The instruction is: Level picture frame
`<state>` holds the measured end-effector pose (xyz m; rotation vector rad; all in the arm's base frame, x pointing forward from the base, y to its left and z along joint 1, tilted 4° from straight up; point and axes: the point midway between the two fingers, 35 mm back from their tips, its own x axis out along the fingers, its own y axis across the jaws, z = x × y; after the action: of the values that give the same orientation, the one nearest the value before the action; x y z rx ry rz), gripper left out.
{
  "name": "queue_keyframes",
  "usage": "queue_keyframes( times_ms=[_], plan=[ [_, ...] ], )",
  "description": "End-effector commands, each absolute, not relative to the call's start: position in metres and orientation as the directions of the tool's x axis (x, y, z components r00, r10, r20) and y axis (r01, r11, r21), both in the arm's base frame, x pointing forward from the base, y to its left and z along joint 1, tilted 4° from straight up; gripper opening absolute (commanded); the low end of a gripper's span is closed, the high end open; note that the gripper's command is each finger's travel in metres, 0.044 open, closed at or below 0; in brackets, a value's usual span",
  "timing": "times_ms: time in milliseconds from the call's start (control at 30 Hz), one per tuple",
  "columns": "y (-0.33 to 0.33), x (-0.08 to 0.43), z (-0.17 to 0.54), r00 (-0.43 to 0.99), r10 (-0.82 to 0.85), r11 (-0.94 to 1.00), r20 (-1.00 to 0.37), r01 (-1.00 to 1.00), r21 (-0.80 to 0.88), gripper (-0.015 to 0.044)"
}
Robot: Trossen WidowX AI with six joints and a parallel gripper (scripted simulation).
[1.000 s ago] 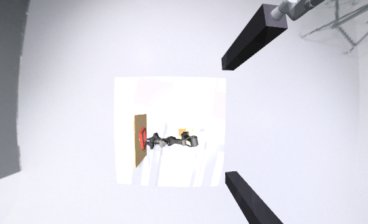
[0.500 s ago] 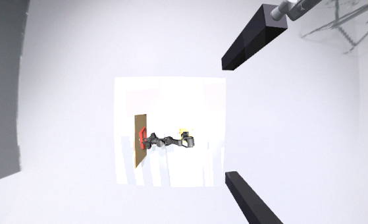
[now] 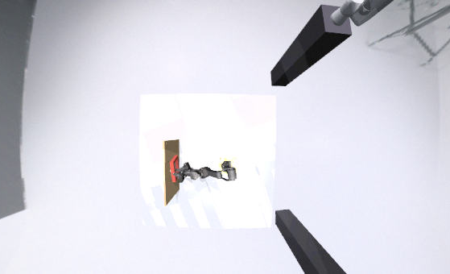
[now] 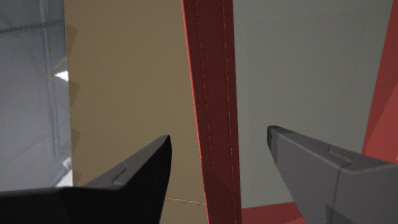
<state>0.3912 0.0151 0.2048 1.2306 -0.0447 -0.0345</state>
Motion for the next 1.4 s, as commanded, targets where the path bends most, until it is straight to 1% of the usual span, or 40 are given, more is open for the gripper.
queue_keyframes(
  times_ms=[0, 767, 1000, 1200, 1233, 1267, 1367],
  plan=[
    [0.0156, 0.3919, 0.206, 0.999, -0.047, 0.34, 0.019, -0.002, 0.941, 0.026],
    [0.0159, 0.3922, 0.2064, 0.999, -0.047, 0.339, 0.019, -0.002, 0.941, 0.026],
    [0.0159, 0.3922, 0.2064, 0.999, -0.047, 0.339, 0.019, -0.002, 0.941, 0.0076],
    [0.0159, 0.3922, 0.2064, 0.999, -0.047, 0.339, 0.019, -0.002, 0.941, 0.0036],
    [0.0159, 0.3922, 0.2064, 0.999, -0.047, 0.339, 0.019, -0.002, 0.941, 0.001],
    [0.0159, 0.3922, 0.2064, 0.999, -0.047, 0.339, 0.019, -0.002, 0.941, 0.0],
    [0.0159, 0.3922, 0.2064, 0.999, -0.047, 0.339, 0.019, -0.002, 0.941, 0.0]
  ],
)
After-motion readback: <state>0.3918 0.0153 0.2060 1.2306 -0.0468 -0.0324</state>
